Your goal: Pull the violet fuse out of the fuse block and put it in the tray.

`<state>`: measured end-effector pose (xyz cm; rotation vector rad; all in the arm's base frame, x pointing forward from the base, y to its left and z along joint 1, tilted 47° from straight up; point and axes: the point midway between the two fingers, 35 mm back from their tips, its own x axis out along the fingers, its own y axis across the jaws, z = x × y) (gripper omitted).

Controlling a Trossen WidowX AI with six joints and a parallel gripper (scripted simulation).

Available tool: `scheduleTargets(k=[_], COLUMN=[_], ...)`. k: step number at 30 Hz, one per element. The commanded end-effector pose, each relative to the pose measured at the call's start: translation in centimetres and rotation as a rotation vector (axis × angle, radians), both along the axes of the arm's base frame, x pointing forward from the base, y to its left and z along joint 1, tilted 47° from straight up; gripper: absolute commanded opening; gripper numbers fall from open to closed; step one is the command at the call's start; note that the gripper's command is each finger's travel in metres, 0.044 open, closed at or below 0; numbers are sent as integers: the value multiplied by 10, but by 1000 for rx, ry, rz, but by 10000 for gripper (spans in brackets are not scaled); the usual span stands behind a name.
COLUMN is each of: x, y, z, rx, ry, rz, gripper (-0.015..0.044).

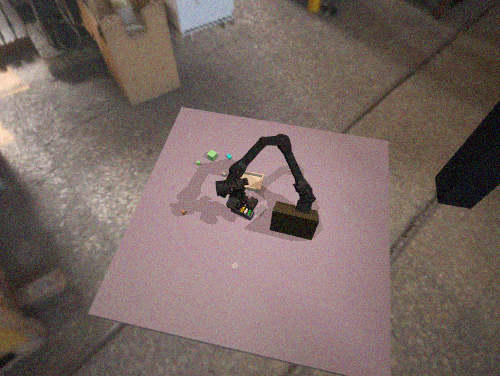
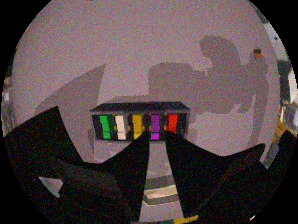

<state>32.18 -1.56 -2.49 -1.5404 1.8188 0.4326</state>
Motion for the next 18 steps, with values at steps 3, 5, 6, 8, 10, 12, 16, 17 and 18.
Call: scheduleTargets(k=[3, 5, 6, 8, 10, 12, 16, 17, 18], x=[-1, -2, -2, -2, -2, -2, -2, -2, -2], y=[-5, -7, -8, -9, -11, -12, -14, -14, -14], z=[-4, -5, -6, -7, -8, -9, -10, -10, -10], rx=[-7, -8, -8, -8, -8, -8, -9, -9, -9], ry=[6, 6, 6, 6, 6, 6, 6, 6, 6], rz=[5, 5, 5, 5, 5, 5, 5, 5, 5], gripper=[71, 71, 71, 71, 71, 71, 71, 71, 71])
